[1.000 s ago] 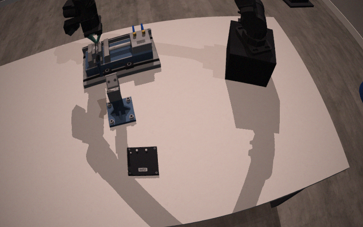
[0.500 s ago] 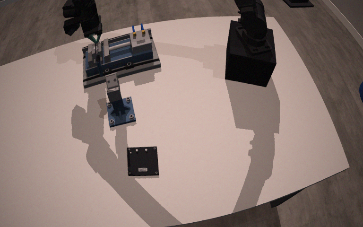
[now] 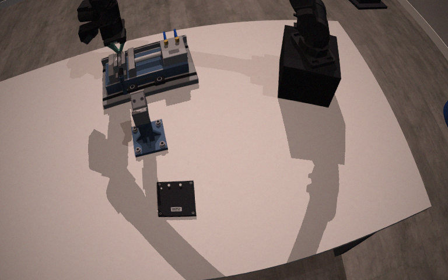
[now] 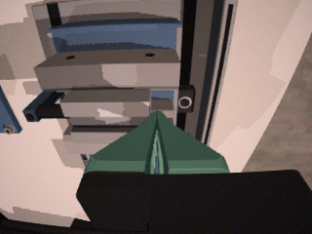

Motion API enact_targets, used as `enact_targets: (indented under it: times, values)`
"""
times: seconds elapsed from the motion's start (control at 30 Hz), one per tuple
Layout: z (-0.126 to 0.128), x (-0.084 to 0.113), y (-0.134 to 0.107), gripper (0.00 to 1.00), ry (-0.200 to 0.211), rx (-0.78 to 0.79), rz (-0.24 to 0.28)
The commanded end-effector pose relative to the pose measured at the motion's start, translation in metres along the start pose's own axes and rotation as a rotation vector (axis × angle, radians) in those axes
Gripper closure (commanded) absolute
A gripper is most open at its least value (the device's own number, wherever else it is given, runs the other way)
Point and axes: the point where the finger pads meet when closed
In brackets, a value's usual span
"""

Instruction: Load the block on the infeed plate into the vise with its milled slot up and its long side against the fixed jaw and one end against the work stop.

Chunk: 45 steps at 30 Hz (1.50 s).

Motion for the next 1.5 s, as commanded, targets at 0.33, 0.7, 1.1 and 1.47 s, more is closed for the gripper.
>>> enact_targets:
  times: [0.33, 0.7, 1.1, 1.47]
  values:
    - [-0.021, 0.010, 0.020, 1.00, -0.004, 0.006, -0.027]
    - [-0.033, 0.023, 0.028, 1.00, -0.010, 0.009, -0.050]
    - [-0.030, 0.025, 0.030, 1.00, -0.010, 0.011, -0.053]
    - [-0.033, 0.049, 0.031, 1.00, -0.016, 0.011, -0.073]
Point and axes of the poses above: the point where the finger pads meet when closed, its own x axis back along the fingers, its own z axis across the jaws, y = z × x, and after that the axes turned 14 degrees about -x, right-handed
